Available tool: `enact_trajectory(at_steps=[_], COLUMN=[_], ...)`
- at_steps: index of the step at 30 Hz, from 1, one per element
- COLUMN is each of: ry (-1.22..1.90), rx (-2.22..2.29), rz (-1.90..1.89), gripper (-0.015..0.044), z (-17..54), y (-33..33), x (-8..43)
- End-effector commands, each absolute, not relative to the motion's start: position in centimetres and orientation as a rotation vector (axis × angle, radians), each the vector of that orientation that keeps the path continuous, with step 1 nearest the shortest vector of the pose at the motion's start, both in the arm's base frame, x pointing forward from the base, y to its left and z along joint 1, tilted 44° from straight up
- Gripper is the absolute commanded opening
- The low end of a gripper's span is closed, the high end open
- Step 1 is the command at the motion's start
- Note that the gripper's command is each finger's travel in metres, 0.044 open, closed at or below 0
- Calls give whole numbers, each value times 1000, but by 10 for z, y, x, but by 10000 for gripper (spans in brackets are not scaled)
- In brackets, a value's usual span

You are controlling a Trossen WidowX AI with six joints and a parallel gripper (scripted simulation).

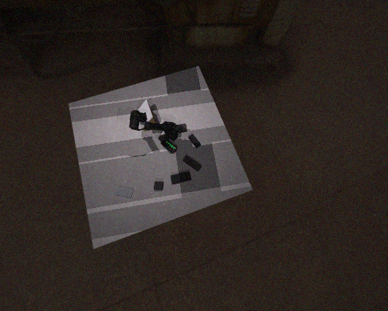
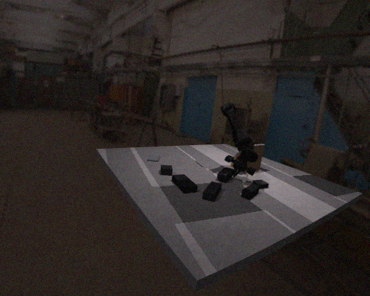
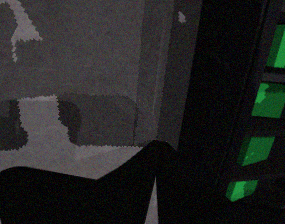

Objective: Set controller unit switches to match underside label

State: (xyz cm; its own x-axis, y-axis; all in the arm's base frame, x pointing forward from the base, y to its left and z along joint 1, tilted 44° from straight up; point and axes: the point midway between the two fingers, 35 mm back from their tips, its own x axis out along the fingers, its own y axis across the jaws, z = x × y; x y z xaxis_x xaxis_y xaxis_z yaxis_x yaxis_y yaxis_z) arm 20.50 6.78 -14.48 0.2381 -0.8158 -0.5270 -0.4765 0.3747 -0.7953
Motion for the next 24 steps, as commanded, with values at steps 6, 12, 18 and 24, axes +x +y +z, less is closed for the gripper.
enact_trajectory(at_steps=[6,12,18,24], ry=[1400,1400,1399,1399], rx=[-1268,-1269,-1269,-1270], rz=[-355,-355,-356,-357], gripper=[0,0,0,0], z=[-137,-133,-129,-126], y=[59,56,52,49], x=[213,218,223,228])
